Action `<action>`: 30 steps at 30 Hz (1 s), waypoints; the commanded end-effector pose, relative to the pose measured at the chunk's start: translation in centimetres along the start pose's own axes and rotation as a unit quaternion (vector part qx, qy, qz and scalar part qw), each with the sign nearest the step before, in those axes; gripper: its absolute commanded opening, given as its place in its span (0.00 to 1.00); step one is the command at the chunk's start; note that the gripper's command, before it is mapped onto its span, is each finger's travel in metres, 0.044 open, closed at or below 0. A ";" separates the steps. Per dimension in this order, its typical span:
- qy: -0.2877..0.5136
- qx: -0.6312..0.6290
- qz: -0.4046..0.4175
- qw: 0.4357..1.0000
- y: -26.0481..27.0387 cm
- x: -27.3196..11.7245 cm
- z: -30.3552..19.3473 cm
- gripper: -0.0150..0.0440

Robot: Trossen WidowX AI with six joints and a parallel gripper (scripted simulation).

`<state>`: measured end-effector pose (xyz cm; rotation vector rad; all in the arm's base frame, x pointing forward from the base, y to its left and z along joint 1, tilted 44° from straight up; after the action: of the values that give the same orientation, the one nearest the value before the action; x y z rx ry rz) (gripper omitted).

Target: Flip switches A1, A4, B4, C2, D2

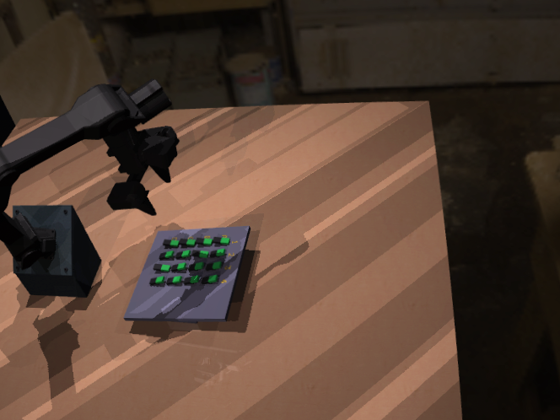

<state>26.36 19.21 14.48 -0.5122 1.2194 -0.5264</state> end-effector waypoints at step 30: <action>0.011 -0.025 -0.023 0.999 4.7 16.1 2.9 0.25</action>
<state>33.78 13.34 0.88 -0.5709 1.2480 -0.5448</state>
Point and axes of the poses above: the point midway between the two fingers, 35 mm back from their tips, its own x axis out along the fingers, its own y axis across the jaws, z = x × y, the point moved 8 cm from there along -x, back along the fingers, and after that the axes turned 4 degrees about x, right-handed, at the moved point
